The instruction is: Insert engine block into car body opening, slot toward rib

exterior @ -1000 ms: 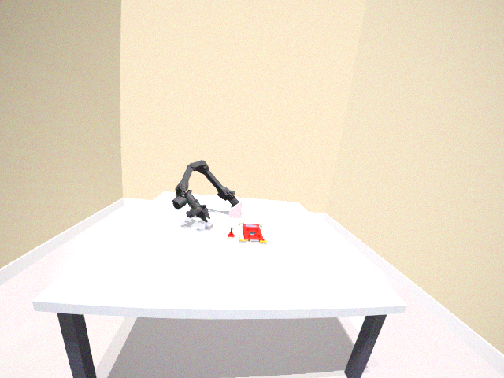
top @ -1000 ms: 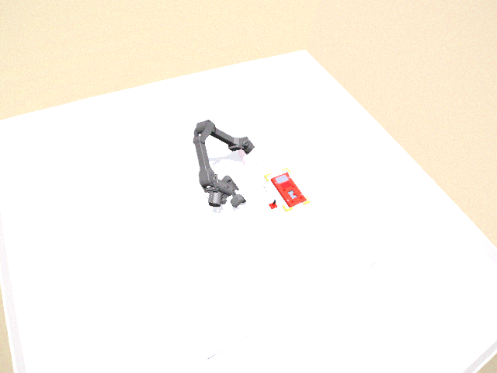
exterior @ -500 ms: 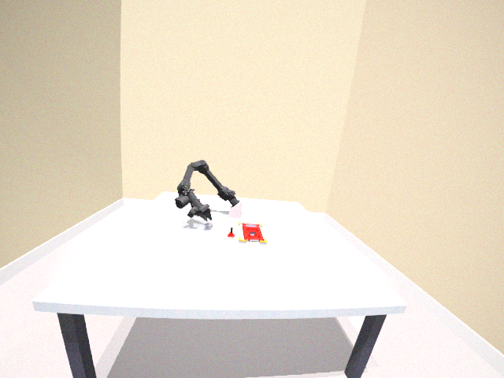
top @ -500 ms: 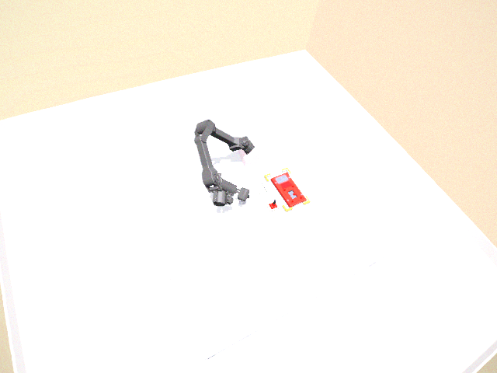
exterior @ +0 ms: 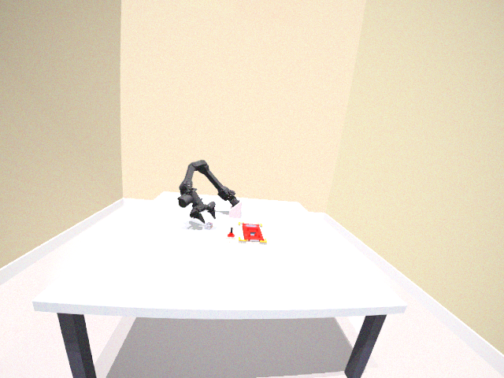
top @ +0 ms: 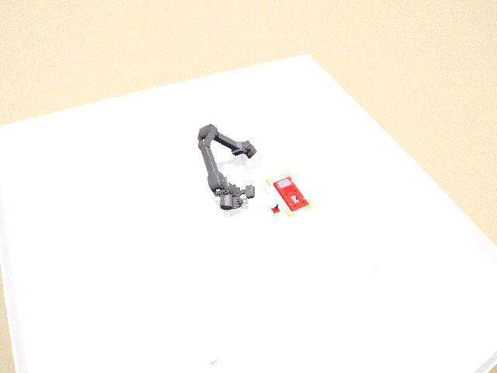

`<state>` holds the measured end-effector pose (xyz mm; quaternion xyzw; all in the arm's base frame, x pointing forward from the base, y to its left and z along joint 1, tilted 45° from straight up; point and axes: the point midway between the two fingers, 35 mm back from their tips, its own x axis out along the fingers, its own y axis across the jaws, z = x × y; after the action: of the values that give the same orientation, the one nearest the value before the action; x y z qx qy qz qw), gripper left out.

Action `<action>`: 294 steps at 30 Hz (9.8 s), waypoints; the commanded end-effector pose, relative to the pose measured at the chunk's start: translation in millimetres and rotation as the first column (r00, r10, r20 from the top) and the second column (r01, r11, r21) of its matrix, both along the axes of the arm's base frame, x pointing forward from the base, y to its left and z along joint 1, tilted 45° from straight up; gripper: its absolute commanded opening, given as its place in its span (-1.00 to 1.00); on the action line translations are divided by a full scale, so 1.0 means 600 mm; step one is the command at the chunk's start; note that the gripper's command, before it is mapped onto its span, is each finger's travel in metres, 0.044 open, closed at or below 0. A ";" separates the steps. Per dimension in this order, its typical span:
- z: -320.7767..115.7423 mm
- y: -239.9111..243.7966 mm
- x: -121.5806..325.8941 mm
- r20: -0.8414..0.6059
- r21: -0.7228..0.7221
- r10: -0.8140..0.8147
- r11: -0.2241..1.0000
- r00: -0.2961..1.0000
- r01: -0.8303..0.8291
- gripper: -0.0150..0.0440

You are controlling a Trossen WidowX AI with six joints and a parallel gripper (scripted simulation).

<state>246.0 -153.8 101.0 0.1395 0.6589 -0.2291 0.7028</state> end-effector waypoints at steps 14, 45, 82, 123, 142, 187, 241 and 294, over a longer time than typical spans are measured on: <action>-0.007 0.003 0.000 -0.166 -0.050 0.494 0.860 0.853 -0.508 1.00; -0.007 0.013 0.002 -0.433 0.211 0.901 0.074 -0.026 -0.975 1.00; 0.007 0.032 0.012 -0.116 0.721 0.255 -0.643 -0.960 -0.258 1.00; -0.032 0.008 0.018 0.188 0.763 -0.119 -0.608 -0.975 0.221 1.00; -0.040 -0.001 0.016 0.188 0.763 -0.119 -0.607 -0.975 0.221 0.04; 0.093 0.133 0.035 0.188 0.757 -0.121 -0.614 -0.975 0.222 -0.49; -0.074 0.257 0.146 -0.640 0.387 0.682 -0.113 -0.355 -0.915 -0.49; -0.295 0.363 0.167 -0.387 -0.478 0.277 0.755 0.879 -0.448 0.04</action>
<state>344.7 61.7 -75.4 -0.2495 0.6786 -0.2789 0.6321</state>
